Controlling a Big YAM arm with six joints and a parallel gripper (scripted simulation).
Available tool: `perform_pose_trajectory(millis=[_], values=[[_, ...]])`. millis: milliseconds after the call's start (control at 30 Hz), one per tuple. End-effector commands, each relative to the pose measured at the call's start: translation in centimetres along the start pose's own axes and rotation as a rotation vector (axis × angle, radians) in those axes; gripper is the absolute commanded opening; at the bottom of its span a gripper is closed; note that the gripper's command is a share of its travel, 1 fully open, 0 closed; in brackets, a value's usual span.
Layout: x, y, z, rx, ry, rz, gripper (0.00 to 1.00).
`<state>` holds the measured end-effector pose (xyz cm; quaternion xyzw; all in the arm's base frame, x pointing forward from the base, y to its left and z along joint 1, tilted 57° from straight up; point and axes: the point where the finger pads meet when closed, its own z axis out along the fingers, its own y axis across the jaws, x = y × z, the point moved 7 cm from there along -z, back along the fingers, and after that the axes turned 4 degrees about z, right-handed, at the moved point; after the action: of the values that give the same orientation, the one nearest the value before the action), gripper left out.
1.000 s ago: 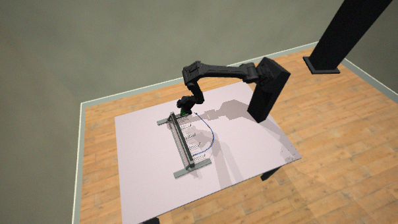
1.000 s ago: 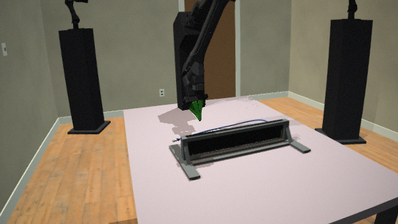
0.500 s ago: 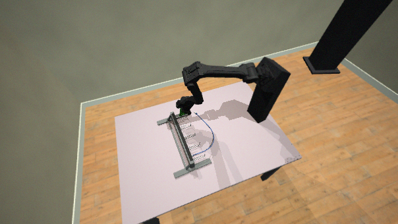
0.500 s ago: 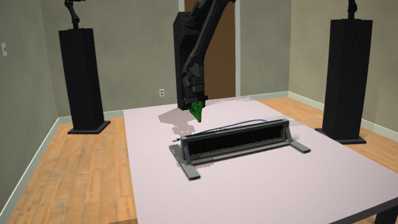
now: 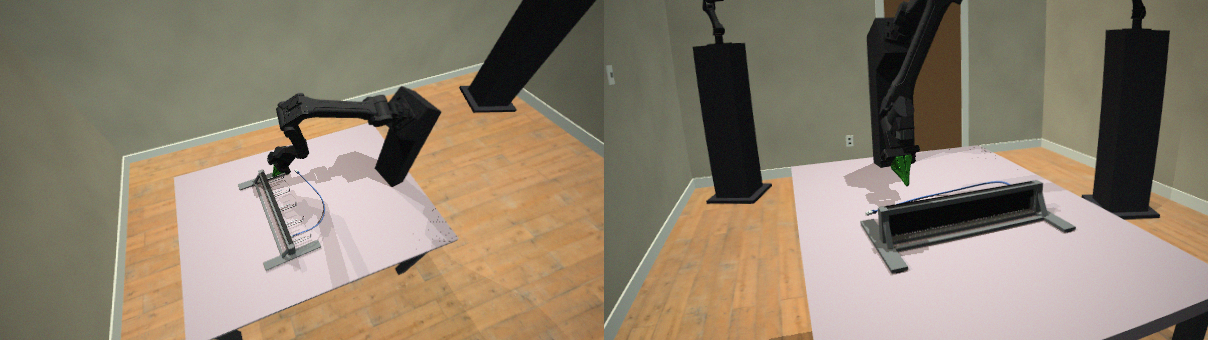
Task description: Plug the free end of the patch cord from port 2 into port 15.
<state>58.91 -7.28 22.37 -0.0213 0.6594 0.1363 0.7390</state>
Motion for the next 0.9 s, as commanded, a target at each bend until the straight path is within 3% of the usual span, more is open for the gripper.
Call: perform_pose_trajectory(millis=[0, 867], values=[[1.29, 0.67, -0.02, -0.012, 0.012, -0.005, 0.00], [0.68, 0.61, 0.51, -0.017, -0.001, -0.008, 0.00]])
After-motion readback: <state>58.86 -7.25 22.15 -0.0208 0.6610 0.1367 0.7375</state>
